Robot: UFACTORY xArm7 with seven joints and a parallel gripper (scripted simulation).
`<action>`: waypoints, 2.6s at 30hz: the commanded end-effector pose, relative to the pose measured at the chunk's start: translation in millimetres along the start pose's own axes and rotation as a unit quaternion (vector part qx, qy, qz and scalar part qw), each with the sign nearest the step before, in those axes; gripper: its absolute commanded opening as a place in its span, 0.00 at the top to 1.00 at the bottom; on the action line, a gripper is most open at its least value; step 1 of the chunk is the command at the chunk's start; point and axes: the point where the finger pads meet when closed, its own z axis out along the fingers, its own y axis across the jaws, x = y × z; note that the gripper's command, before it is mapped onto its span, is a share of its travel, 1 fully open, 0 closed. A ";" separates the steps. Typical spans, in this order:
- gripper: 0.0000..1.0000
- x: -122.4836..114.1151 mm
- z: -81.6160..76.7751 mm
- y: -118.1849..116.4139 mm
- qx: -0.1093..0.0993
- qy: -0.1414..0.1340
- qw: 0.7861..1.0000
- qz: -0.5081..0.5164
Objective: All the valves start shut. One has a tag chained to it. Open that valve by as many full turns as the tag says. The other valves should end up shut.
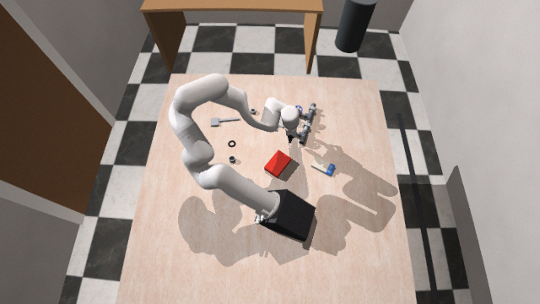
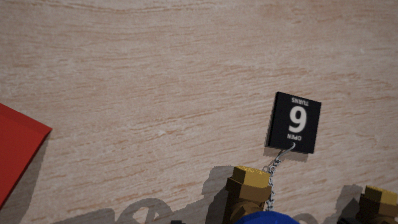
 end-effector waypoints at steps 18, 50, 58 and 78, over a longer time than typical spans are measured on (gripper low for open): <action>0.00 -2.0 -2.0 1.5 -0.002 -0.002 1.000 0.000; 0.00 -2.0 -2.0 1.5 -0.007 0.000 0.913 0.409; 0.00 -2.0 -2.0 1.5 -0.012 0.005 0.799 0.601; 0.00 -2.0 -2.0 1.5 -0.018 0.019 0.445 0.895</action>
